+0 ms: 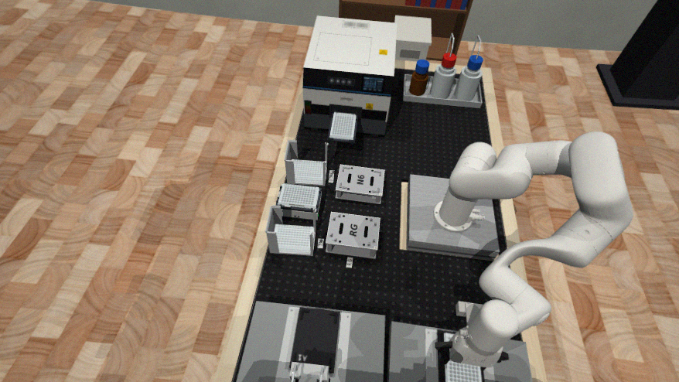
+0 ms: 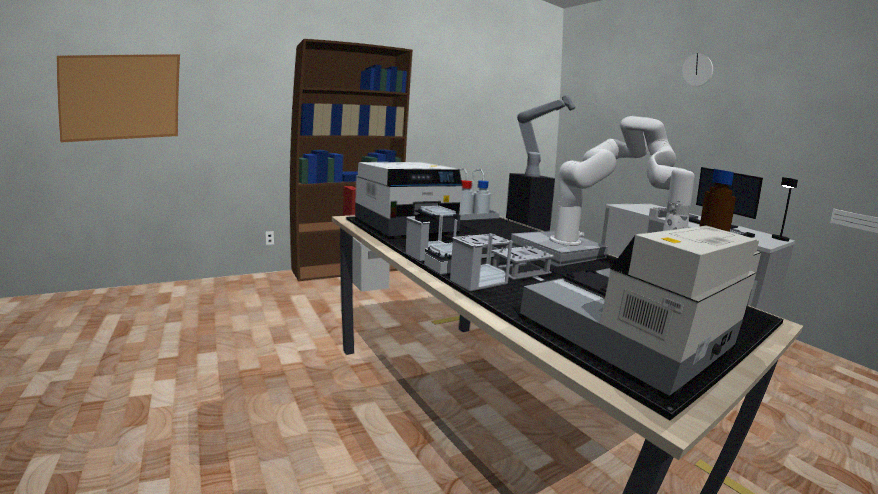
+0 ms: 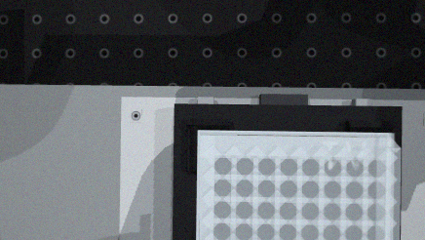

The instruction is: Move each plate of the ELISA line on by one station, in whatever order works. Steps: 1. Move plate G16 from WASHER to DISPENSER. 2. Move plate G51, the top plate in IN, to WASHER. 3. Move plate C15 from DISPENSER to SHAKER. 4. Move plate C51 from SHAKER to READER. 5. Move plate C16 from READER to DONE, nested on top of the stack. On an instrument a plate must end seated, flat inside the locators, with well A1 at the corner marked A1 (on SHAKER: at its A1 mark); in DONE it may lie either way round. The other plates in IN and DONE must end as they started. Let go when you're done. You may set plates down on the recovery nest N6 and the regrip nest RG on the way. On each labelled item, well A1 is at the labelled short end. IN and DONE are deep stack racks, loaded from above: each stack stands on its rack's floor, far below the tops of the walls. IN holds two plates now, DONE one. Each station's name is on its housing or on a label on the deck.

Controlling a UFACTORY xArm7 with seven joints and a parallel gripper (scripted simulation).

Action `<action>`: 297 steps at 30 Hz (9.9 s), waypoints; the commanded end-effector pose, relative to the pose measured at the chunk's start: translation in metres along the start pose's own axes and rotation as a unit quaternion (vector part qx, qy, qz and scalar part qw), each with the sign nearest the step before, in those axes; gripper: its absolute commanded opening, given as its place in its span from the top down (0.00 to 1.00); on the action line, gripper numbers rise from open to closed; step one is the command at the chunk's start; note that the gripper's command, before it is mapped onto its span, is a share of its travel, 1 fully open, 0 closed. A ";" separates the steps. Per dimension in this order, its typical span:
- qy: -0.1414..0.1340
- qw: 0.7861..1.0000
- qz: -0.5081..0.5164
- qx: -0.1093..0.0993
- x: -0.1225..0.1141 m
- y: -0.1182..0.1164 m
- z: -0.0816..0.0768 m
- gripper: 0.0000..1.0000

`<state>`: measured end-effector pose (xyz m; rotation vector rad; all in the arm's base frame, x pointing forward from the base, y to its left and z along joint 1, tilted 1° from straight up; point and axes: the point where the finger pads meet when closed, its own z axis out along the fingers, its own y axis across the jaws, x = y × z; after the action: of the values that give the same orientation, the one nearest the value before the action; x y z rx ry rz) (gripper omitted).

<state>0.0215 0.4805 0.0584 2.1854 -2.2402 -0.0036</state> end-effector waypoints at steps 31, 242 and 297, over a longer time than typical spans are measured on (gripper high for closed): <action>-0.002 1.000 0.000 0.000 -0.001 0.000 0.007 1.00; -0.002 0.963 -0.270 0.001 0.180 -0.031 -0.116 0.00; -0.001 0.917 -0.398 0.002 0.226 -0.168 -0.116 0.00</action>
<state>0.1774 0.2521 0.1738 2.8984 -1.1892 -0.0099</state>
